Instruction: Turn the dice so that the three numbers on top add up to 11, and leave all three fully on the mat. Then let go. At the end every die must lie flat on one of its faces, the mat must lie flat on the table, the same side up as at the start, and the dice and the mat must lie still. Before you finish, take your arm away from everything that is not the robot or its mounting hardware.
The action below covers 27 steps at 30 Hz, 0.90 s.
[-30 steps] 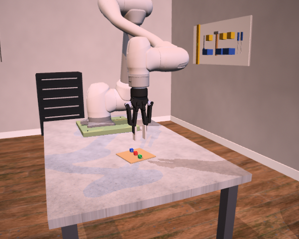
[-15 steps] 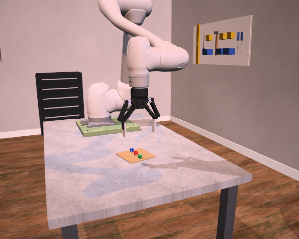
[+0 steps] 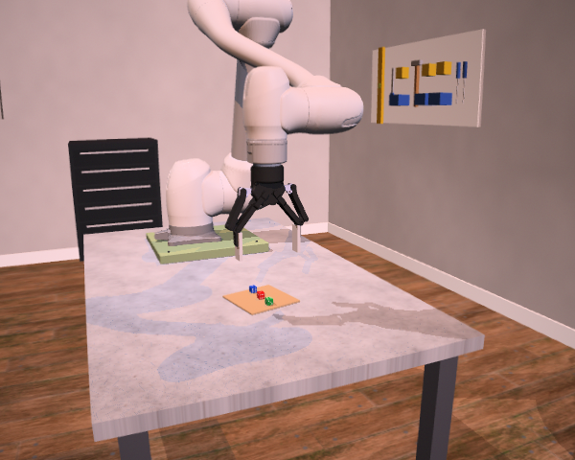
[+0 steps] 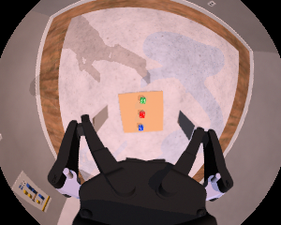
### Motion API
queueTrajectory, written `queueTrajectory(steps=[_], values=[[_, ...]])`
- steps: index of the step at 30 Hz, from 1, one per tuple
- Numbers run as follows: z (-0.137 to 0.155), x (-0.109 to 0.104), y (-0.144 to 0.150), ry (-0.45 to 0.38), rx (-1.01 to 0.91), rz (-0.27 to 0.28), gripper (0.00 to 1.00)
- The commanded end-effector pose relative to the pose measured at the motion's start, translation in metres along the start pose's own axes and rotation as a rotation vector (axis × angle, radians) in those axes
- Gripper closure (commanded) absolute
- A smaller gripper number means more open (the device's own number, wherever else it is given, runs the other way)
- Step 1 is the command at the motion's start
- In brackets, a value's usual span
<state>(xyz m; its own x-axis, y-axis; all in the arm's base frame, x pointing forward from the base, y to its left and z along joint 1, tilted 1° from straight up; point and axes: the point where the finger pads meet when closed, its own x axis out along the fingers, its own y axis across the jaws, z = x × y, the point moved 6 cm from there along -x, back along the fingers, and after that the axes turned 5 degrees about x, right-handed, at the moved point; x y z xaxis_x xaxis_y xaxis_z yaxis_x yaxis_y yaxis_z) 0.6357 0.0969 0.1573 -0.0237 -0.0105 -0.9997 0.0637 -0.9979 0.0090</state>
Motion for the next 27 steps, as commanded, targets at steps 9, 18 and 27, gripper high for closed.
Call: queueTrajectory(steps=[9,18,27], values=[[0.0,-0.037,-0.003,0.001,0.0,0.0,0.0],[0.0,-0.062,-0.003,0.001,0.0,0.0,0.0],[0.0,-0.063,-0.003,0.001,0.0,0.0,0.0]])
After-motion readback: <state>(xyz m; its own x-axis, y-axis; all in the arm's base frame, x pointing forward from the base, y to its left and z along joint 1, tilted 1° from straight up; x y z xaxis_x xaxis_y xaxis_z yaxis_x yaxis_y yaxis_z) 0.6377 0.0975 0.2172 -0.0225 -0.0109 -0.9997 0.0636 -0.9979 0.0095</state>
